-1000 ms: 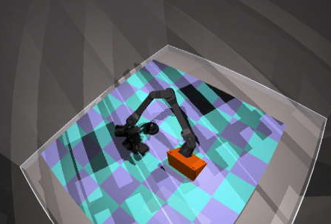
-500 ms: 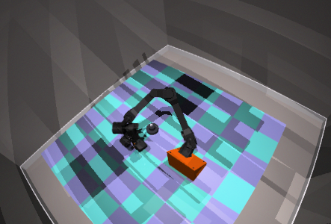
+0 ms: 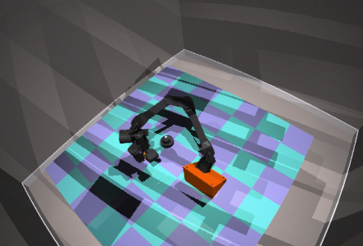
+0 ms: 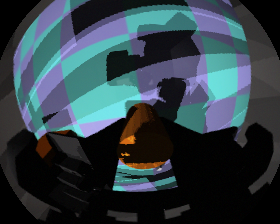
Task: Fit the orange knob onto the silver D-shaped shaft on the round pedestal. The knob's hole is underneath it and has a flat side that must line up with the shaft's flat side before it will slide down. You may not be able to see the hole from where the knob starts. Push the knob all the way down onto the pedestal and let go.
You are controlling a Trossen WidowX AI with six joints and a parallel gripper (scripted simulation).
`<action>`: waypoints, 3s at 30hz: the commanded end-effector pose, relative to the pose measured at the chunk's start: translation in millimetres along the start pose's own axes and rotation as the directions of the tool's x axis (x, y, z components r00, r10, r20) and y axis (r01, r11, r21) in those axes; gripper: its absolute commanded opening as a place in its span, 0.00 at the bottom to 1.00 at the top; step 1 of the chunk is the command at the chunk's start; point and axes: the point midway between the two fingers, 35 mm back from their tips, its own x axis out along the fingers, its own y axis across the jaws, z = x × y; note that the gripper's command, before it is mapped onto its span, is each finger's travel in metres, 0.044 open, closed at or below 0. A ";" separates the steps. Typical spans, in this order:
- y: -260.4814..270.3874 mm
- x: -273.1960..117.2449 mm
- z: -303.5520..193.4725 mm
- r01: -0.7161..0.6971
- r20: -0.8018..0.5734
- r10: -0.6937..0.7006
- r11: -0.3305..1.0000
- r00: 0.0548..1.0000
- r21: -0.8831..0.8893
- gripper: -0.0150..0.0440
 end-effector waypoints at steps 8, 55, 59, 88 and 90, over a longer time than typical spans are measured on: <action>-1.6 -38.1 2.9 -0.008 -0.008 0.008 1.000 1.000 0.007 0.25; -44.2 -27.2 -106.0 -0.011 -0.007 0.011 1.000 1.000 0.005 0.25; -46.1 -23.2 -118.3 -0.010 -0.010 0.010 1.000 1.000 0.006 0.25; -47.6 18.4 -167.3 -0.010 -0.031 0.011 1.000 0.999 0.012 0.25; -47.6 18.8 -167.4 -0.010 -0.031 0.011 1.000 0.999 0.012 0.25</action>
